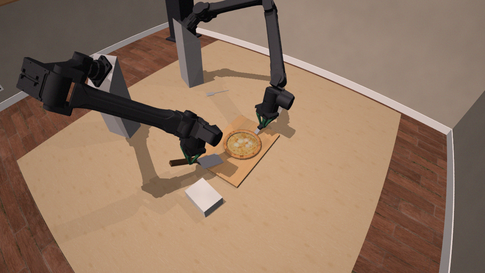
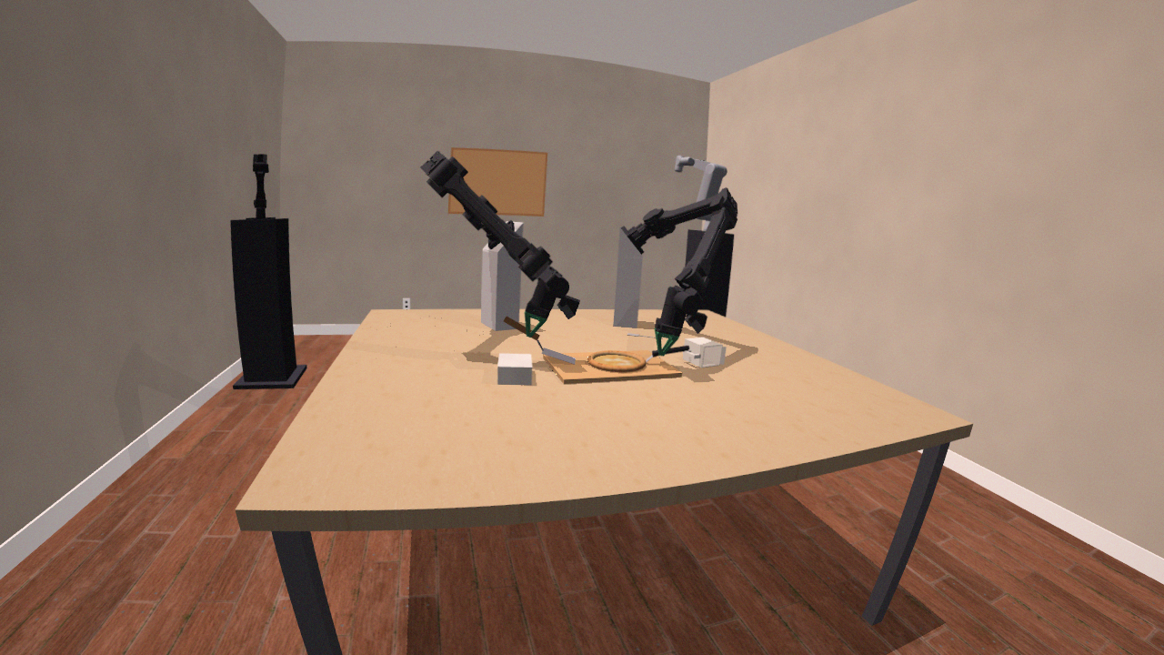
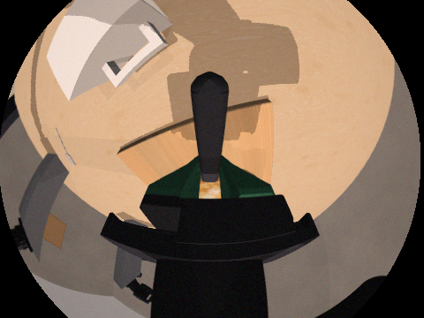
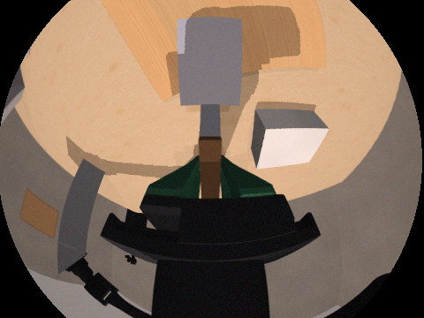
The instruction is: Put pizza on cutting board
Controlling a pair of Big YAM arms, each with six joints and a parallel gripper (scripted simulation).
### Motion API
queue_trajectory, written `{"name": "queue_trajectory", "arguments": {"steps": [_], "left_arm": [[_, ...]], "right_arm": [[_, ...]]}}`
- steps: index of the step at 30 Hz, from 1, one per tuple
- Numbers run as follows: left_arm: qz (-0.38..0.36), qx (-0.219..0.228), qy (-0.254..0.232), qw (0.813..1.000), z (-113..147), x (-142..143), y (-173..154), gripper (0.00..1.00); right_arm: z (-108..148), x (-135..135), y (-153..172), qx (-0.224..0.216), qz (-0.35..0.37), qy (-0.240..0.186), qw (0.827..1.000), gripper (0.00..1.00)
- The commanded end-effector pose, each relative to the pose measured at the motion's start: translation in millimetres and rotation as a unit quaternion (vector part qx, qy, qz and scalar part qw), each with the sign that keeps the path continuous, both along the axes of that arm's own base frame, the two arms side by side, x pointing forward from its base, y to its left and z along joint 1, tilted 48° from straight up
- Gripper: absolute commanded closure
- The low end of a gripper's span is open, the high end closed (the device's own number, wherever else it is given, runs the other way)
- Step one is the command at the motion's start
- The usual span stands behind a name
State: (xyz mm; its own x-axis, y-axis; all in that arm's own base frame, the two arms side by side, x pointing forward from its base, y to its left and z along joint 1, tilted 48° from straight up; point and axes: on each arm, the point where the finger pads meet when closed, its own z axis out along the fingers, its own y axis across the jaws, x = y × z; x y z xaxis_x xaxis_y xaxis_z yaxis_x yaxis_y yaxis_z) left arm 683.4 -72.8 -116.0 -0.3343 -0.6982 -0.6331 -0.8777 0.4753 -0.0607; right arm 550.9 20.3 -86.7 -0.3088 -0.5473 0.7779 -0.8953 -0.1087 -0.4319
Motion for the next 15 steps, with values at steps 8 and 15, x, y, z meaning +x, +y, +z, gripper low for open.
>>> {"name": "queue_trajectory", "arguments": {"steps": [8,15], "left_arm": [[-0.013,0.011,-0.023,1.000,-0.2,-3.0,-38.1,0.94],[-0.012,0.054,-0.060,0.997,9.9,1.6,-62.9,0.94]], "right_arm": [[-1.7,0.5,13.1,-0.002,0.017,0.008,1.000,0.94],[-2.2,2.1,17.8,-0.002,0.021,0.007,1.000,0.94]]}}
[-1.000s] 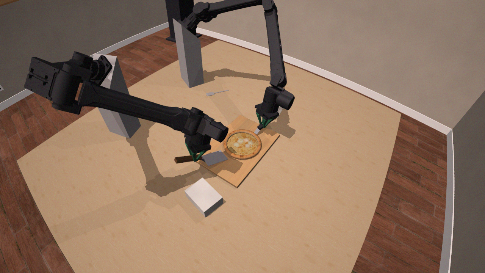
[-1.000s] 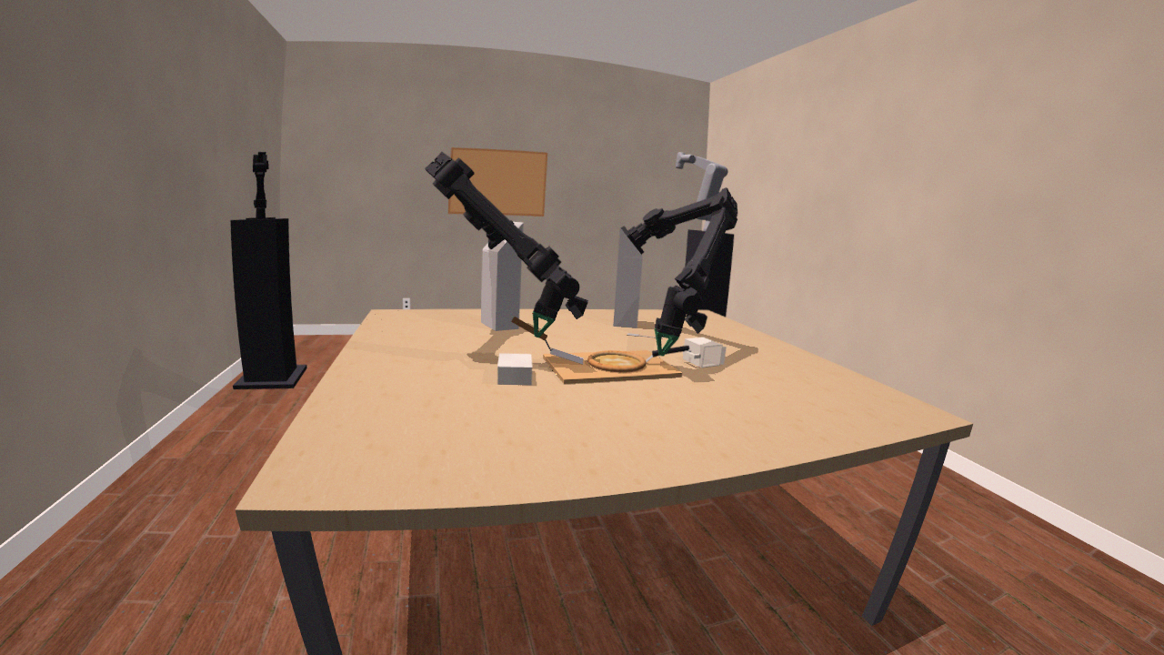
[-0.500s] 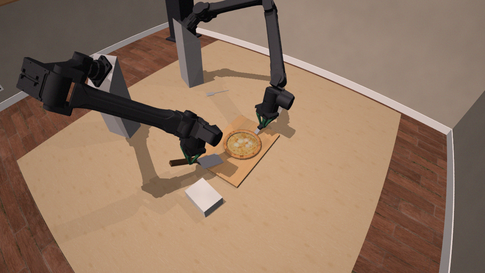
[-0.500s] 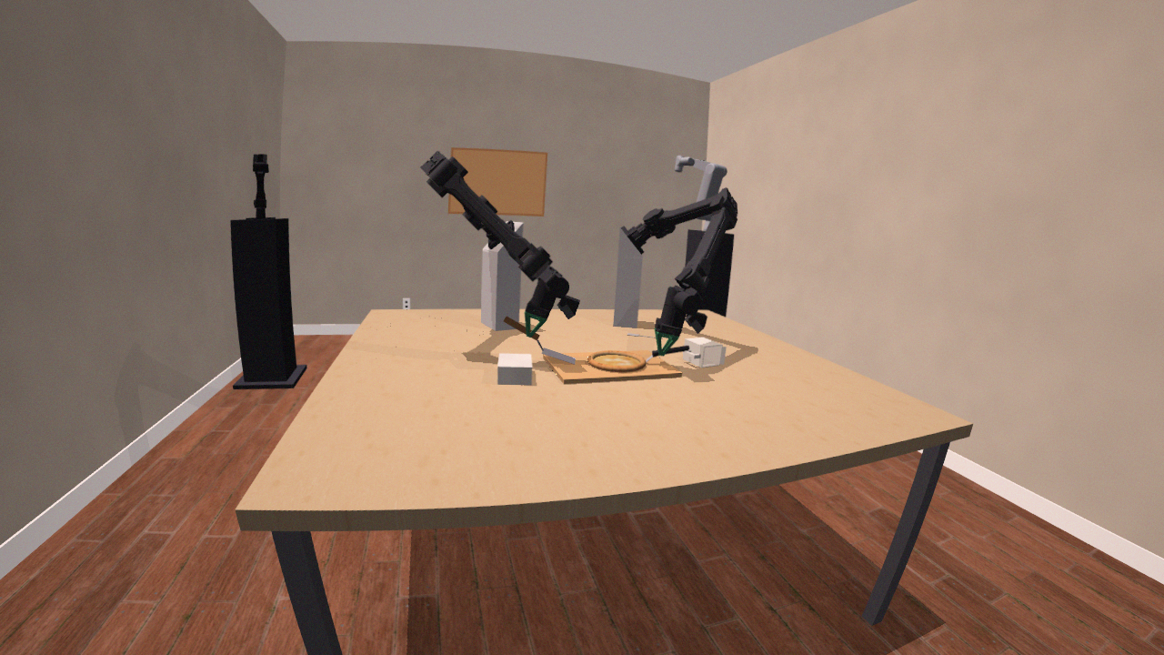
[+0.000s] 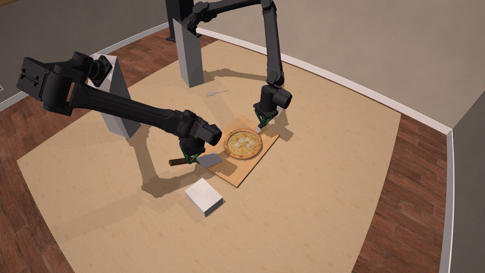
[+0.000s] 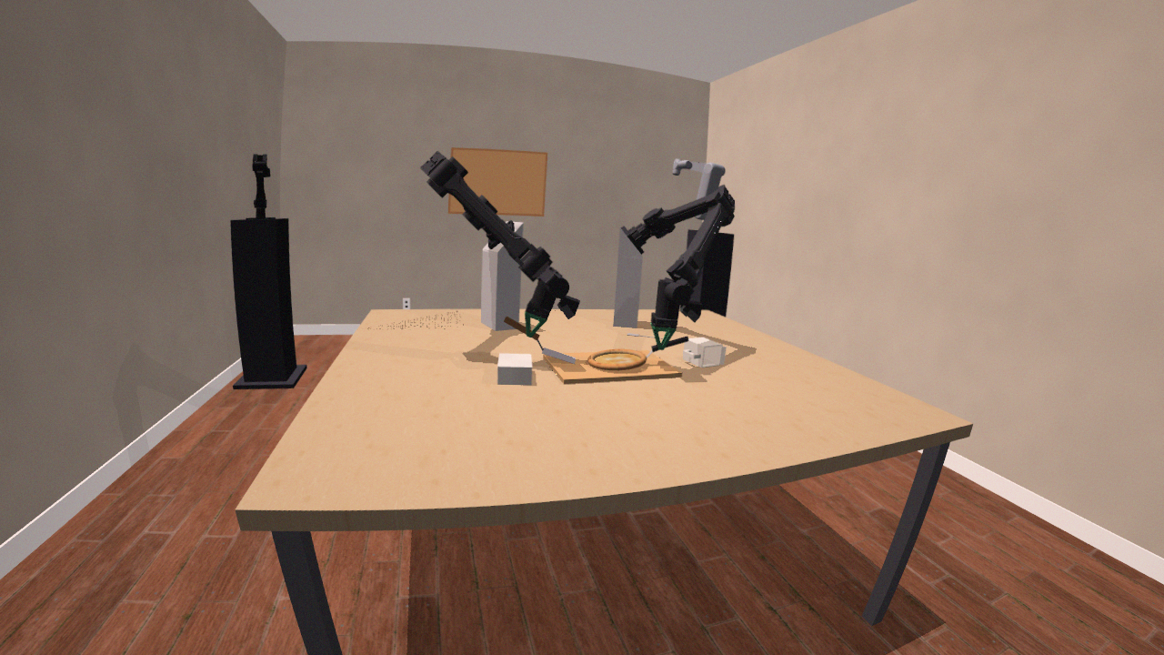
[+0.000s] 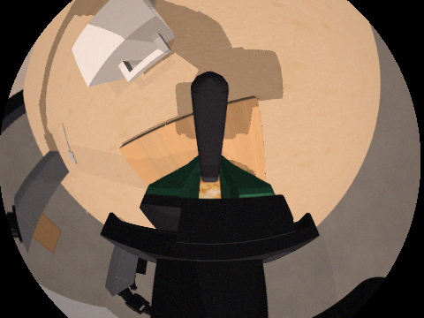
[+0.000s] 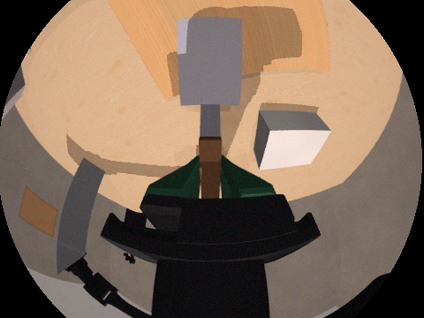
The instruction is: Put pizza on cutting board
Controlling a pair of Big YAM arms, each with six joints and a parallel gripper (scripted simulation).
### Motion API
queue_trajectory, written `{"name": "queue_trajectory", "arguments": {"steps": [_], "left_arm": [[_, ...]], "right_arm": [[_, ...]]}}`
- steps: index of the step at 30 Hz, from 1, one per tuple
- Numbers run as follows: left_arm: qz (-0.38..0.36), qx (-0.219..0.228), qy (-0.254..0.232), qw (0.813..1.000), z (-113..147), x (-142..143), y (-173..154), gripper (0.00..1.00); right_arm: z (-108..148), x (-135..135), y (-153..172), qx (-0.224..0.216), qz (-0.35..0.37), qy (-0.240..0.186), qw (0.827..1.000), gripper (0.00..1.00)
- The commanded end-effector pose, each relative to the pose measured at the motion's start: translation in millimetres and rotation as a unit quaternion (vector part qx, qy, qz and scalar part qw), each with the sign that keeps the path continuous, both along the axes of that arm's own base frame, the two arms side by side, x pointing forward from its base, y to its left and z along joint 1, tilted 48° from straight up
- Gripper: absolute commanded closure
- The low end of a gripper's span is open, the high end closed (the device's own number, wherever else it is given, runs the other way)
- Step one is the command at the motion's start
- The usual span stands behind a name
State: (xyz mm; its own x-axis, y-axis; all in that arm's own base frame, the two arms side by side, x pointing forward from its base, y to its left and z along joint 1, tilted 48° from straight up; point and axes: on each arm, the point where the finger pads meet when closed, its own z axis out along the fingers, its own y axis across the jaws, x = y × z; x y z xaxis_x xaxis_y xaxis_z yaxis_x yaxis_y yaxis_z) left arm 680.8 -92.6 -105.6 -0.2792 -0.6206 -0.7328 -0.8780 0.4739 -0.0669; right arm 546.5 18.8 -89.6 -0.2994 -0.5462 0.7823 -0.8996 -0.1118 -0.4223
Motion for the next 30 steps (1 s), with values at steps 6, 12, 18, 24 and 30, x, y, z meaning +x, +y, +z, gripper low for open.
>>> {"name": "queue_trajectory", "arguments": {"steps": [6,12,18,24,30], "left_arm": [[-0.005,0.025,-0.027,0.999,2.3,2.4,-29.0,0.94],[-0.015,0.050,-0.049,0.997,21.4,1.7,-58.5,0.94],[0.009,0.049,-0.048,0.998,13.8,0.7,-19.9,0.94],[-0.008,0.050,-0.044,0.998,19.0,2.4,-44.7,0.94],[-0.008,0.048,-0.051,0.998,17.0,2.7,-44.3,0.94]], "right_arm": [[3.4,5.5,14.1,0.001,0.013,-0.002,1.000,0.94],[-0.7,7.4,21.1,0.000,0.021,0.002,1.000,0.94],[-3.5,2.8,20.0,-0.001,0.021,0.006,1.000,0.94],[-2.8,2.3,20.4,-0.001,0.022,0.006,1.000,0.94],[-3.7,0.9,19.0,-0.002,0.021,0.007,1.000,0.94]]}}
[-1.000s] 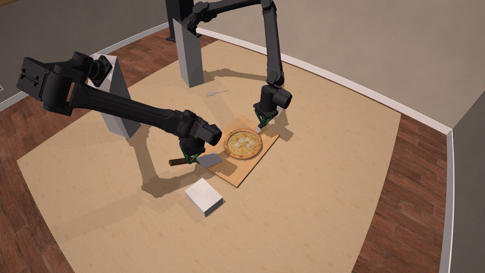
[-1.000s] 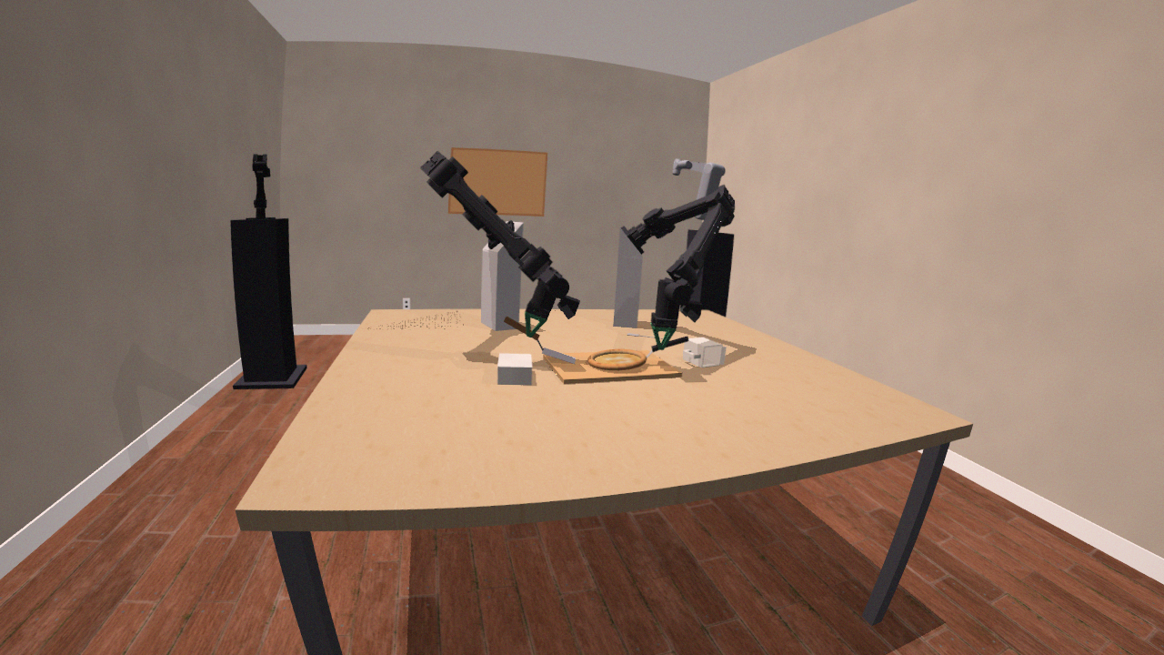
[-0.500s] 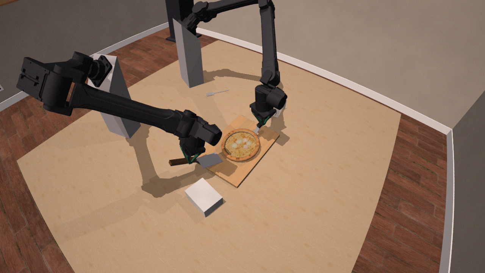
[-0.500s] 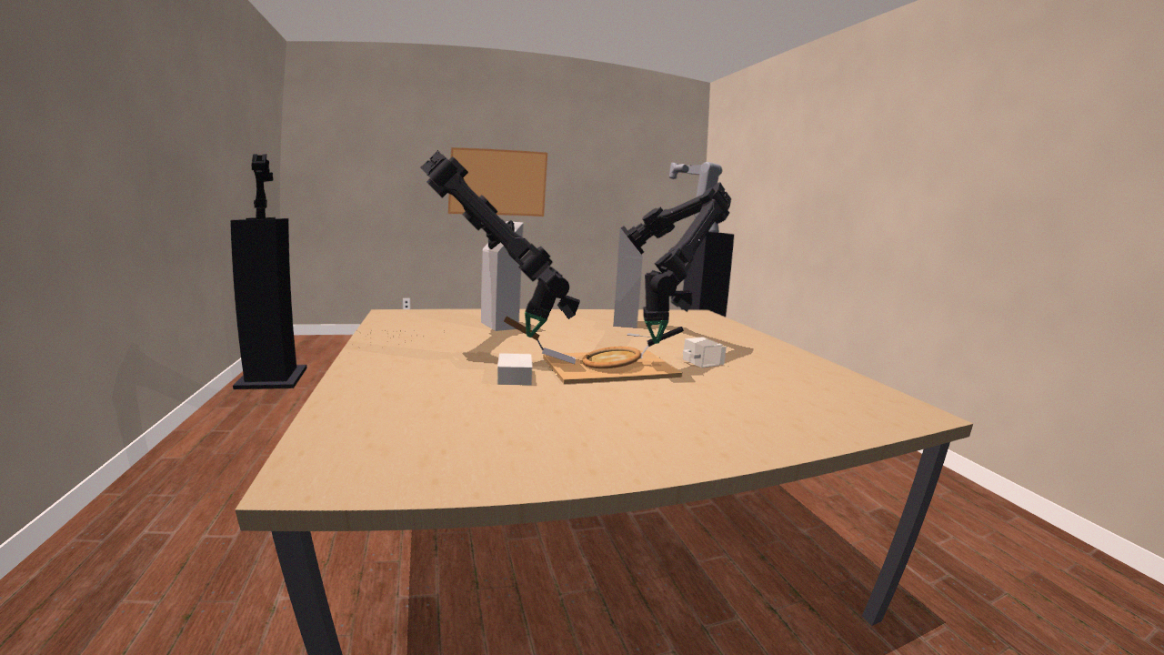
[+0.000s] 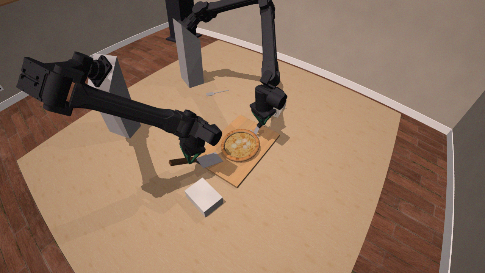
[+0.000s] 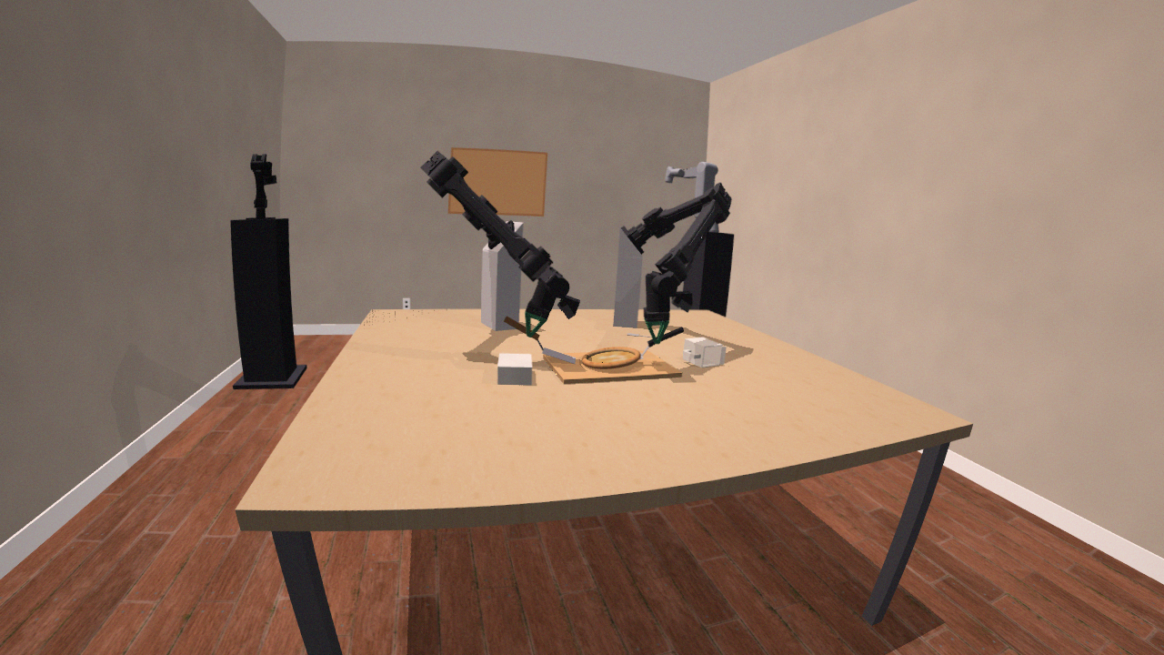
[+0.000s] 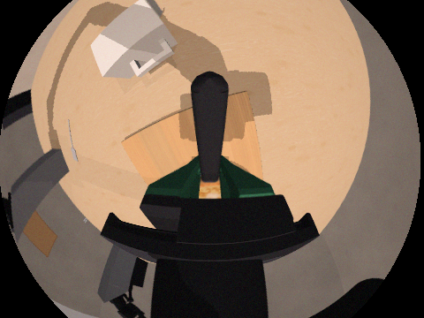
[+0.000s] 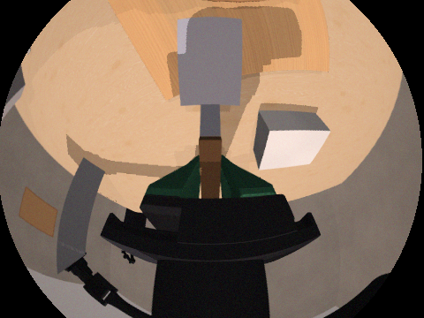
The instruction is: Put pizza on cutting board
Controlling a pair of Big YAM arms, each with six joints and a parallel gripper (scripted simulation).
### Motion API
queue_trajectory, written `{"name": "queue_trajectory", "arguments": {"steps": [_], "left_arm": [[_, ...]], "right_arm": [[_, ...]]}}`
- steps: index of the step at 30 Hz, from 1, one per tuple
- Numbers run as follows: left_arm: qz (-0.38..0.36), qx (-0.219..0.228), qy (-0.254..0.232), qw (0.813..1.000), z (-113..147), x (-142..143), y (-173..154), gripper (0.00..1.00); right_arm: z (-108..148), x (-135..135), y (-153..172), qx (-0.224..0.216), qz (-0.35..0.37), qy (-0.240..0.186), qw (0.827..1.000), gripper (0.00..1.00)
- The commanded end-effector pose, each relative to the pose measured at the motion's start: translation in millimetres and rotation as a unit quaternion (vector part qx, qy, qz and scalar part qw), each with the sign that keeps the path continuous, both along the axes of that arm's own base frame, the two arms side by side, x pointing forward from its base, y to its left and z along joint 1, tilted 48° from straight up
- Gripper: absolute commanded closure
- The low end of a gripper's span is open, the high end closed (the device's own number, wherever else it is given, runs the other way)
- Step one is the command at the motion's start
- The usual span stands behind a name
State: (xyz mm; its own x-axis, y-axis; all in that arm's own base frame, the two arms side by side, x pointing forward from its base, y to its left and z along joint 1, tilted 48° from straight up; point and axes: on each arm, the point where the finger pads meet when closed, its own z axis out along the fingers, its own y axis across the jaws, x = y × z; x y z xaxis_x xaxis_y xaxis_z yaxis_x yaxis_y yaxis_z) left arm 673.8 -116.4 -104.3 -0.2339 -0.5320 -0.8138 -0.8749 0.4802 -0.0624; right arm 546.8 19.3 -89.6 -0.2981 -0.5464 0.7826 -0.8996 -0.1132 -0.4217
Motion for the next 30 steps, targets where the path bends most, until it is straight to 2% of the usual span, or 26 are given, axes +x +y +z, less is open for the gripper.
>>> {"name": "queue_trajectory", "arguments": {"steps": [1,30], "left_arm": [[-0.010,-0.009,-0.022,1.000,13.9,8.1,-19.7,0.94],[-0.010,-0.007,-0.017,1.000,12.3,3.2,-18.3,0.94]], "right_arm": [[-4.0,0.3,18.3,-0.002,0.020,0.008,1.000,0.94],[-5.5,-1.3,18.1,-0.001,0.020,0.008,1.000,0.94]]}}
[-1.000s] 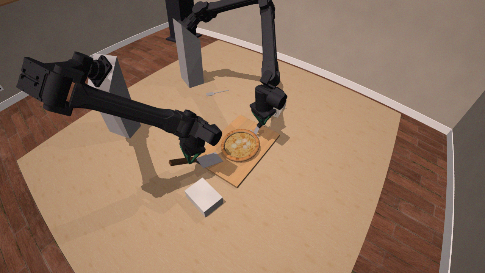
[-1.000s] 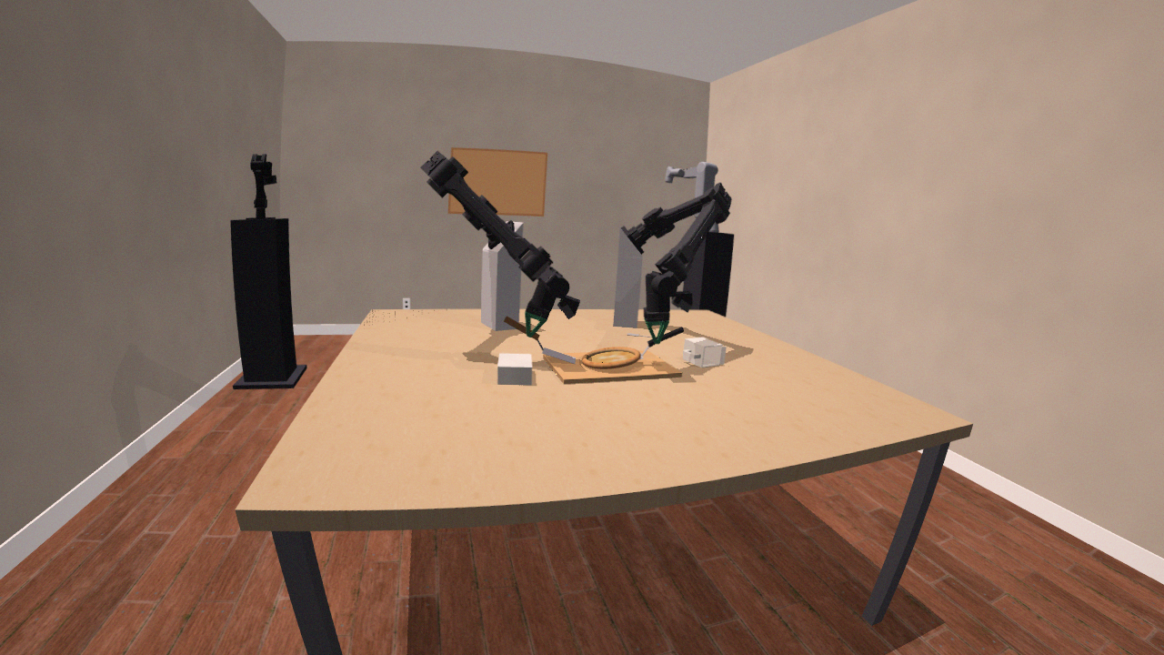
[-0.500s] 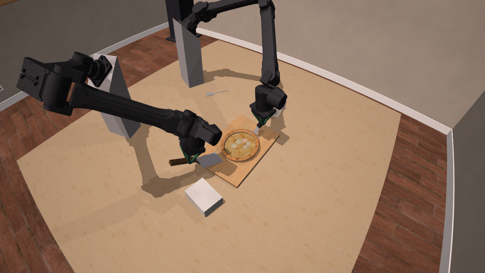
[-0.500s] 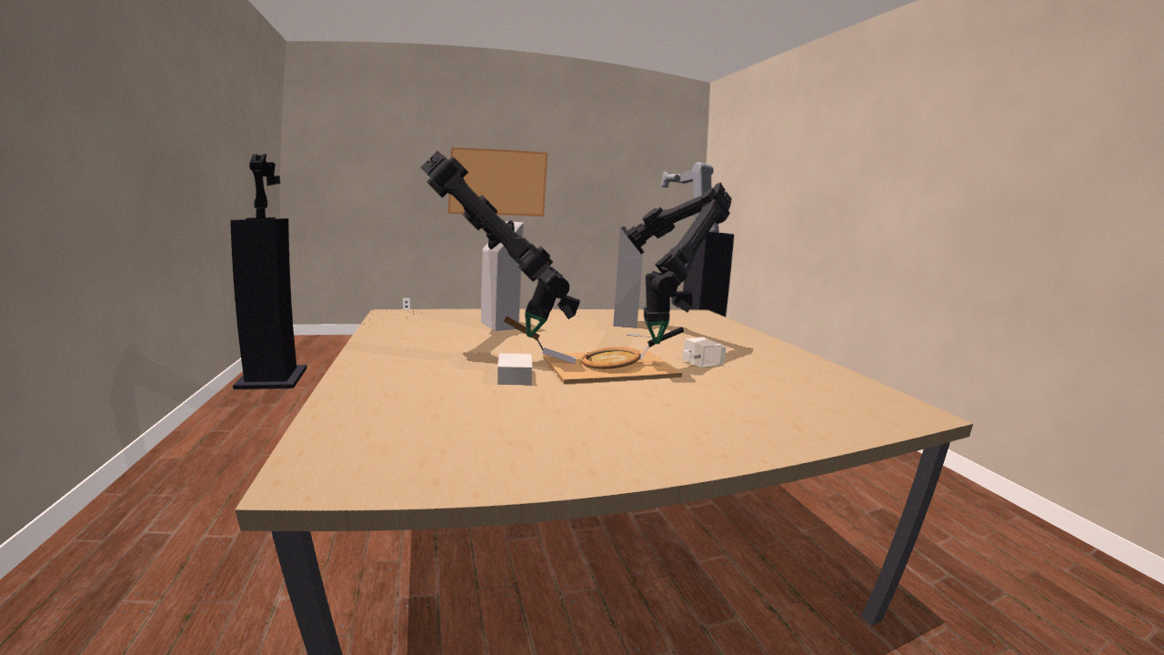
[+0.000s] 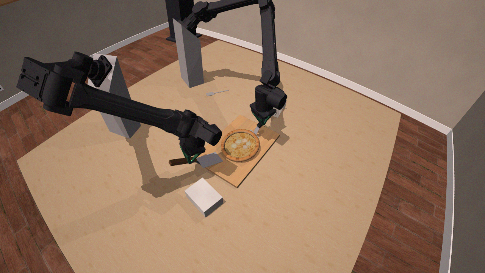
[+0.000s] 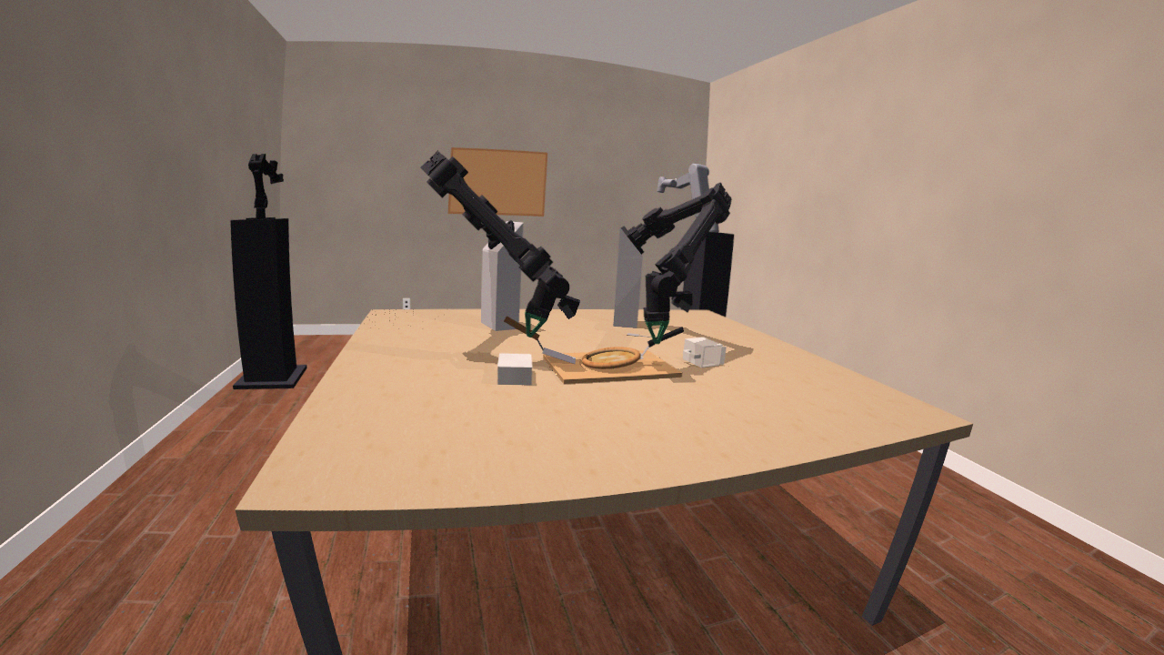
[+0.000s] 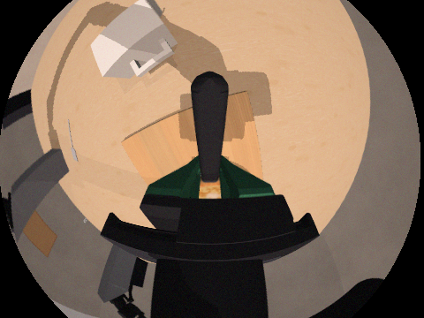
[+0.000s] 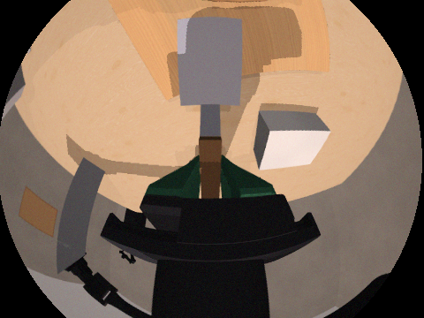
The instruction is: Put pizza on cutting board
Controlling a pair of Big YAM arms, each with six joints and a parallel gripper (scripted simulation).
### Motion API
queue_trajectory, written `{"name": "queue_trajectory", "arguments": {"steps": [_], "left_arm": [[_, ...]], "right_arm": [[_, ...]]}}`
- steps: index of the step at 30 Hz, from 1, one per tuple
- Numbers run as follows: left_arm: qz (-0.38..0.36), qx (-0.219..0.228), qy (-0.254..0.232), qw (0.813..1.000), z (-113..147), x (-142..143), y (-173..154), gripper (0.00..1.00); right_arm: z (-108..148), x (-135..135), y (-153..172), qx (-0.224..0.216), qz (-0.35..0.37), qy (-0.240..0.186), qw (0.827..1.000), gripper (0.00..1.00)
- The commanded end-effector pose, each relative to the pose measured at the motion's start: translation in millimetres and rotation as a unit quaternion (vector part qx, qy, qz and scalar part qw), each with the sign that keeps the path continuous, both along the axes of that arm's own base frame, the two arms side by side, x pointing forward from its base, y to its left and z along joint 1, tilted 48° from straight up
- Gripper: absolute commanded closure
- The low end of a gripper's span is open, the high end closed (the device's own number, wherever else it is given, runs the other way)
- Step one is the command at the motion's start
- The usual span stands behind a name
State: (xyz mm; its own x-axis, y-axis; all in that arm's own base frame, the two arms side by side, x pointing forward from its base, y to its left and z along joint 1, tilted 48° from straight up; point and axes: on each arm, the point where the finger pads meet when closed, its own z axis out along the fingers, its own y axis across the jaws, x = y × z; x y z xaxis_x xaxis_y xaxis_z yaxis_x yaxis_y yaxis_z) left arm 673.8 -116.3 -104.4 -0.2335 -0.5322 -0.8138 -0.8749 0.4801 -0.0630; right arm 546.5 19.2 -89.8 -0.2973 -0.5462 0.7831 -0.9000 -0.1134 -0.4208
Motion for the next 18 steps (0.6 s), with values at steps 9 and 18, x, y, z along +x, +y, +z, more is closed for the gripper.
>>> {"name": "queue_trajectory", "arguments": {"steps": [9,18], "left_arm": [[0.000,-0.007,-0.016,1.000,39.3,20.5,6.9,0.94],[0.000,-0.008,-0.019,1.000,36.9,15.7,13.6,0.94]], "right_arm": [[-5.7,-2.9,17.5,-0.002,0.020,0.010,1.000,0.94],[-5.0,-2.1,17.9,-0.002,0.020,0.009,1.000,0.94]]}}
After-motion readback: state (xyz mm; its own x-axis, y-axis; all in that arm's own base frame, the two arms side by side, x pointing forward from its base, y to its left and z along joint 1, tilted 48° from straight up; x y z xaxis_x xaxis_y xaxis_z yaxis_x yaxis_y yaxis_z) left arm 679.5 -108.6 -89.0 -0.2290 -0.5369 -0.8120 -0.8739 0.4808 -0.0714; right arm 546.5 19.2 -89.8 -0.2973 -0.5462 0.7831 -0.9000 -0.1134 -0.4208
